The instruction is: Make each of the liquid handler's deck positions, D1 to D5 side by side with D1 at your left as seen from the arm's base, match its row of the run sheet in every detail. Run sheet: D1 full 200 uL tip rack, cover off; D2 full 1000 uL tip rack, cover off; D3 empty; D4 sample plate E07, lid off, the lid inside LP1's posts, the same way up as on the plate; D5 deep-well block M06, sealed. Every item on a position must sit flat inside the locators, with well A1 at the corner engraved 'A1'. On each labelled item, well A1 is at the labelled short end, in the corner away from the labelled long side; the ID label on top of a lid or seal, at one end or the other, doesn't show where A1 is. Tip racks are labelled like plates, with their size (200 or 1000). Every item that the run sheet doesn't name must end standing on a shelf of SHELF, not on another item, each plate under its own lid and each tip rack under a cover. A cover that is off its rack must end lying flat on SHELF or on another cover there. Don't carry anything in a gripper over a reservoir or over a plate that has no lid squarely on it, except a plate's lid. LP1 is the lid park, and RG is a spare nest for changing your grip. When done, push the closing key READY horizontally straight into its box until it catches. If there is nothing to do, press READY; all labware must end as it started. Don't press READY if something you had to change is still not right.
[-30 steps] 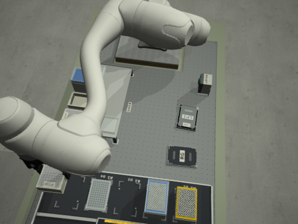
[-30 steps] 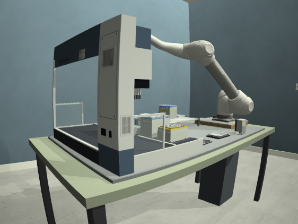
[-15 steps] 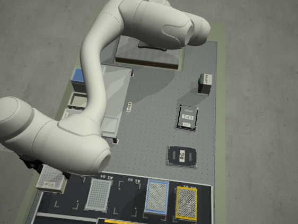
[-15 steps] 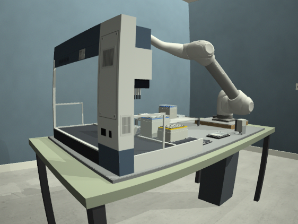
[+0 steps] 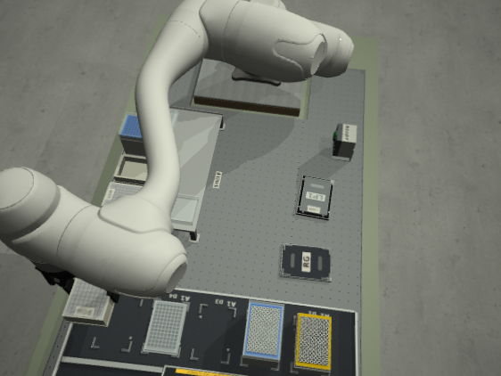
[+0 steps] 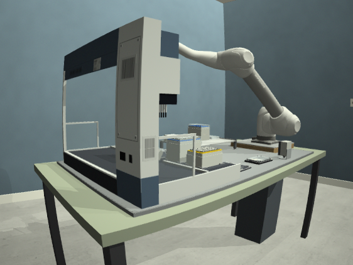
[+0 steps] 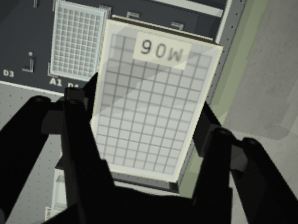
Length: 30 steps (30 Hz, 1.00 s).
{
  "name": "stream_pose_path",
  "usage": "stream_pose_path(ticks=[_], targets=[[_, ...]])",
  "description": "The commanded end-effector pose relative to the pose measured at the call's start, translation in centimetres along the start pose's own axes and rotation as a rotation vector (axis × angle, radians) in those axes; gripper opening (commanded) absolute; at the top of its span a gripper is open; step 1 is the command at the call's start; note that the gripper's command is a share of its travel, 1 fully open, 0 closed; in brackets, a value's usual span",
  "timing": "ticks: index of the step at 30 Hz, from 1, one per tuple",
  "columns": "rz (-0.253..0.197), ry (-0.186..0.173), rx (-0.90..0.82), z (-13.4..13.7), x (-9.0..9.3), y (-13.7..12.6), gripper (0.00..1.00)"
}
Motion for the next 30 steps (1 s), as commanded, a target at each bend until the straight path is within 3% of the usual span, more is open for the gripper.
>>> stream_pose_path(ticks=[1, 30], targets=[[0.002, 0.000, 0.000, 0.0, 0.2, 0.0, 0.10], [0.002, 0.000, 0.000, 0.0, 4.4, 0.0, 0.10]])
Point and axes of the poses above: the point where the finger pads meet when closed, its own x axis out along the fingers, its own z axis across the jaws, y = z × x, the point moved 7 cm from there along -x, back along the fingers, and after that the axes turned 7 degrees about -x, right-handed, at the moved point
